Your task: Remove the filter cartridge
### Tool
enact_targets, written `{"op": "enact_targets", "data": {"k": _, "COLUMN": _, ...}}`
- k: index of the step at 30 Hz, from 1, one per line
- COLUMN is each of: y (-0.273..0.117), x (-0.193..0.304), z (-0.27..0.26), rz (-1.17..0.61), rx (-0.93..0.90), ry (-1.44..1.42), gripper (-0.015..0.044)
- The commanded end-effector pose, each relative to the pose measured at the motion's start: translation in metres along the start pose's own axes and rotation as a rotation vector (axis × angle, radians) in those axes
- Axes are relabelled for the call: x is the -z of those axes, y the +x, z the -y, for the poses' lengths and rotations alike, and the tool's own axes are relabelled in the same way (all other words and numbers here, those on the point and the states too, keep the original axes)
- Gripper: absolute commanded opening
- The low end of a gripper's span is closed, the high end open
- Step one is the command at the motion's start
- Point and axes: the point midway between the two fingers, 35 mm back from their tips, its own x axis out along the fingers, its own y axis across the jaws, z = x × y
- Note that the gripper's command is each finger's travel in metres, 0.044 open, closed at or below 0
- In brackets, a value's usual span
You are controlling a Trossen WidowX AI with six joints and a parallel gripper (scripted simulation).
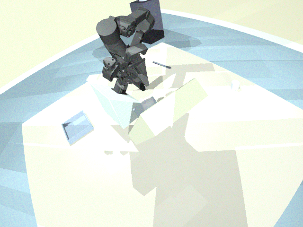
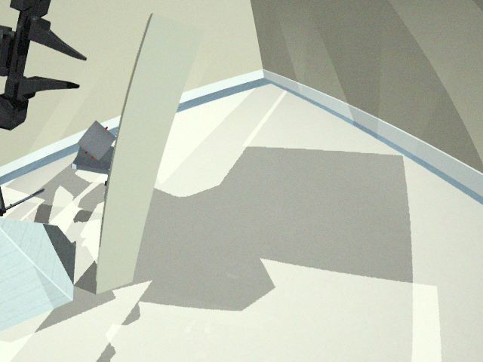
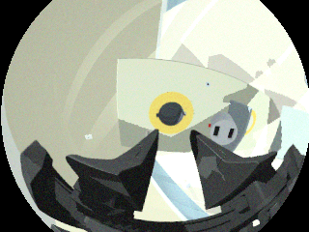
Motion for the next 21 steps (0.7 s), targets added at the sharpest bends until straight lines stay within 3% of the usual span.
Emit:
{"op": "enact_targets", "data": {"k": 1, "y": -0.021, "x": -0.003, "z": -0.030, "rz": 0.006, "rx": -0.002, "ry": -0.020, "gripper": 0.0275}}
{"op": "enact_targets", "data": {"k": 8, "y": -0.039, "x": -0.005, "z": -0.050, "rz": 0.006, "rx": 0.016, "ry": -0.024, "gripper": 0.0440}}
{"op": "enact_targets", "data": {"k": 13, "y": -0.030, "x": -0.004, "z": -0.030, "rz": -0.009, "rx": 0.085, "ry": -0.299, "gripper": 0.0309}}
{"op": "enact_targets", "data": {"k": 21, "y": -0.012, "x": 0.003, "z": 0.018, "rz": -0.135, "rx": 0.229, "ry": -0.942, "gripper": 0.0305}}
